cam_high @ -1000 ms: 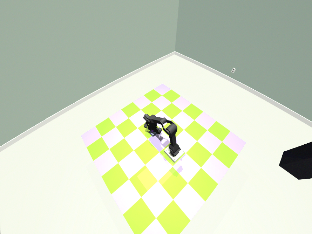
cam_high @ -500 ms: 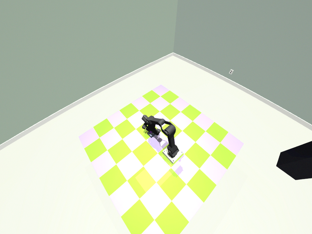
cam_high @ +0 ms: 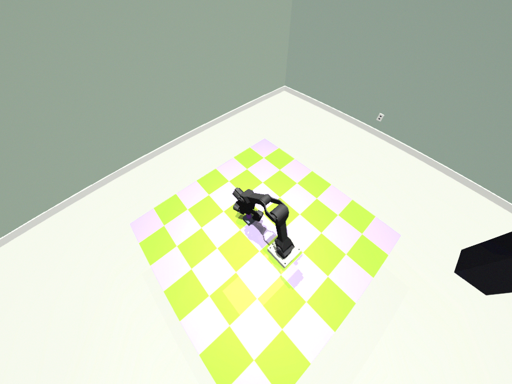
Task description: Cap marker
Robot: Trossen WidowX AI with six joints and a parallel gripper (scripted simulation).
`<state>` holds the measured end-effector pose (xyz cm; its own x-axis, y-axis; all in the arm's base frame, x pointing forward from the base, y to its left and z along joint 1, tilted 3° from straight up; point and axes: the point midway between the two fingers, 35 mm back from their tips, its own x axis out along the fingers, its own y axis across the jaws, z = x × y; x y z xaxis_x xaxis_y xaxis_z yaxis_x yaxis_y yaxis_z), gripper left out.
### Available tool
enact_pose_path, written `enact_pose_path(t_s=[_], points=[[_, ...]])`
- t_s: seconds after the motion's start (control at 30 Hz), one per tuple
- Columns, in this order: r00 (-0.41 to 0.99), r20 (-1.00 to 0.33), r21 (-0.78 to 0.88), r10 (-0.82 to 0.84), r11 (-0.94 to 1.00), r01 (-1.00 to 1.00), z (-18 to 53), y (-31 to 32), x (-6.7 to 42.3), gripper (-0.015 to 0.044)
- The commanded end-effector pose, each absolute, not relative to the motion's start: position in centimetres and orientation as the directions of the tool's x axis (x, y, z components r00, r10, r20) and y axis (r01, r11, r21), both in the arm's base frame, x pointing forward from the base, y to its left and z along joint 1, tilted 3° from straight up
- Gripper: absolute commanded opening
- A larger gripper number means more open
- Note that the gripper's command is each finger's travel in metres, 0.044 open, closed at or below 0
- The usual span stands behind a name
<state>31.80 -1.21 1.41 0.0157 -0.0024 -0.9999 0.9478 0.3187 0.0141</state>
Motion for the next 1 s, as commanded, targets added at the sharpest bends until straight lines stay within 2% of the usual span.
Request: enact_pose_path(t_s=[0.0, 0.13, 0.3, 0.47, 0.53, 0.6, 0.77, 0.9, 0.97], points=[[-0.01, -1.0, -0.012, -0.008, 0.318, 0.948, 1.1, -1.3, 31.2, 0.044], [-0.007, -1.0, -0.009, -0.007, 0.318, 0.948, 2.1, -1.3, 31.4, 0.044], [0.014, -1.0, 0.013, -0.003, 0.319, 0.948, 8.7, -1.2, 32.0, 0.044], [0.015, -1.0, 0.014, -0.003, 0.319, 0.948, 9.0, -1.2, 31.9, 0.044], [0.013, -1.0, 0.011, -0.003, 0.381, 0.924, 9.1, -1.1, 31.9, 0.0387], [0.009, -1.0, 0.005, -0.004, 0.544, 0.839, 9.4, -1.1, 31.9, 0.0335], [-0.005, -1.0, -0.007, -0.006, 0.882, 0.472, 10.2, -0.9, 31.7, 0.0204], [-0.015, -1.0, -0.009, -0.008, 0.994, 0.105, 10.8, -0.8, 31.6, 0.0099], [-0.017, -1.0, -0.009, -0.008, 0.999, 0.038, 10.9, -0.8, 31.6, 0.0046]])
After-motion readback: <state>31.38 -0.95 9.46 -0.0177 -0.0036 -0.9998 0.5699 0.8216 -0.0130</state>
